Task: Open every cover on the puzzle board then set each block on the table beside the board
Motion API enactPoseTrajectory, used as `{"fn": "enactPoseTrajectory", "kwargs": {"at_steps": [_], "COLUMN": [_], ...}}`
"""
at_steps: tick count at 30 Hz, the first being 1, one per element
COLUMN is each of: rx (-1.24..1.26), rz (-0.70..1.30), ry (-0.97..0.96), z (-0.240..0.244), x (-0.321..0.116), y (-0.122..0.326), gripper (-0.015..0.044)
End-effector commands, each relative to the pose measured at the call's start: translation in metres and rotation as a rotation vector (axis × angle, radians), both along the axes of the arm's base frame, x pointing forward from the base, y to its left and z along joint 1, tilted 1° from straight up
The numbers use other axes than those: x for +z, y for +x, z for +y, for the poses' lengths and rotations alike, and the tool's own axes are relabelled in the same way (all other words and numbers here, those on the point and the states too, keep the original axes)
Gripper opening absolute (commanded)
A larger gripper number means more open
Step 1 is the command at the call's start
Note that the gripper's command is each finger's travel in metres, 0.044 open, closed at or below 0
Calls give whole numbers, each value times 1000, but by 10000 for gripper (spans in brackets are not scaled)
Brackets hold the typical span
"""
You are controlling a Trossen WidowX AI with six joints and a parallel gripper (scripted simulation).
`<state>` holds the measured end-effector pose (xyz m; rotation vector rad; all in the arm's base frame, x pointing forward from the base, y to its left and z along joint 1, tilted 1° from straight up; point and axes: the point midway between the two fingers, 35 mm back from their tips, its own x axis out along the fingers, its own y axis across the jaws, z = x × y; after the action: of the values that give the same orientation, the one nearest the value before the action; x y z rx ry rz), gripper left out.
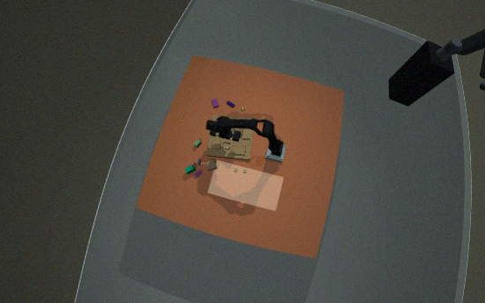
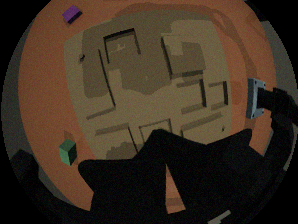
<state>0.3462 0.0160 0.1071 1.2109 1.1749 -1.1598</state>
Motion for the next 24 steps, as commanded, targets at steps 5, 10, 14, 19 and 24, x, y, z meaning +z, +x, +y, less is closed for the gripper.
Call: {"fn": "enactPoseTrajectory", "kwargs": {"at_steps": [5, 10, 14, 19, 24], "rx": [-463, -463, -463, -463, -463], "rz": [9, 9, 9, 9, 9], "ry": [37, 37, 37, 37, 37], "z": [47, 47, 47, 47, 47], "x": [-4, -4, -4, -9, -28], "y": [-18, -18, -18, -18, -16], "gripper": [0, 0, 0, 0, 0]}}
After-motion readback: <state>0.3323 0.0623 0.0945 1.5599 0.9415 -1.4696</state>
